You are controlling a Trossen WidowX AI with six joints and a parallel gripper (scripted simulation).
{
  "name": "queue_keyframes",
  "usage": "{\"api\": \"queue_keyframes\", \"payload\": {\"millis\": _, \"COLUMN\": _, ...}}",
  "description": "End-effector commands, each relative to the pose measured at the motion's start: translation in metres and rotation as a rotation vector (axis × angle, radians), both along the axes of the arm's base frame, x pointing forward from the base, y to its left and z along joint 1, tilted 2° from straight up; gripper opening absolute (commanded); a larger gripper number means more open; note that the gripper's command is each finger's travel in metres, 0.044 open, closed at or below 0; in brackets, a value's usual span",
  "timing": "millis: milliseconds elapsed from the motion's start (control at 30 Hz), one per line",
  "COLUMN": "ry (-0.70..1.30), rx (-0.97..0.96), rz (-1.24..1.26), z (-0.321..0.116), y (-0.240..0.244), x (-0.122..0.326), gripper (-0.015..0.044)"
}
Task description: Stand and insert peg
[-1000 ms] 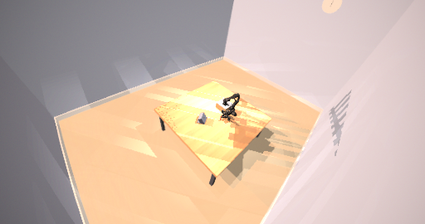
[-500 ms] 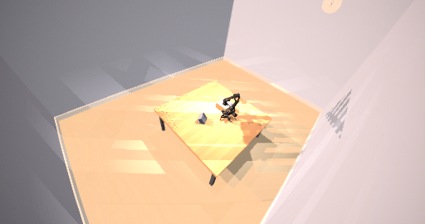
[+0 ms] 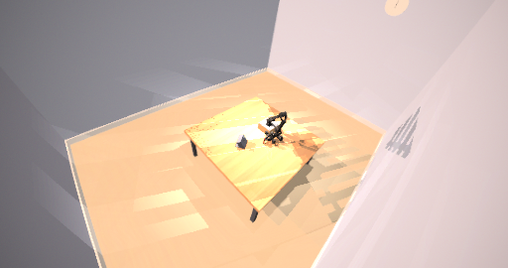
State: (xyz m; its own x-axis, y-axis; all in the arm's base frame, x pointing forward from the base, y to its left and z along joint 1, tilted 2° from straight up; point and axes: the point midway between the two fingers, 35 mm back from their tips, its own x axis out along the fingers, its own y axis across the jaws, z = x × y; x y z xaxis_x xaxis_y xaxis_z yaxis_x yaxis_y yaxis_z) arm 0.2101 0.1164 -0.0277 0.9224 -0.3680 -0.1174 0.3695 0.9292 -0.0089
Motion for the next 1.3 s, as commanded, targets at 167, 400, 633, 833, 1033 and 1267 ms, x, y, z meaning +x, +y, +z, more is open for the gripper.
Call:
{"api": "queue_keyframes", "payload": {"millis": 167, "ry": -0.003, "rx": -0.003, "rz": -0.001, "z": -0.0014, "y": -0.0005, "x": -0.0024, "gripper": 0.0051}}
{"api": "queue_keyframes", "payload": {"millis": 400, "ry": -0.007, "rx": -0.004, "rz": -0.001, "z": -0.0002, "y": -0.0008, "x": -0.0018, "gripper": 0.0129}}
{"api": "queue_keyframes", "payload": {"millis": 633, "ry": -0.007, "rx": -0.004, "rz": -0.001, "z": -0.0002, "y": -0.0008, "x": -0.0018, "gripper": 0.0130}}
{"api": "queue_keyframes", "payload": {"millis": 833, "ry": -0.007, "rx": -0.004, "rz": -0.001, "z": -0.0002, "y": -0.0008, "x": -0.0018, "gripper": 0.0130}}
{"api": "queue_keyframes", "payload": {"millis": 1033, "ry": -0.007, "rx": -0.004, "rz": -0.001, "z": -0.0002, "y": -0.0008, "x": -0.0018, "gripper": 0.0130}}
{"api": "queue_keyframes", "payload": {"millis": 1267, "ry": -0.007, "rx": -0.004, "rz": -0.001, "z": -0.0002, "y": -0.0008, "x": -0.0018, "gripper": 0.0183}}
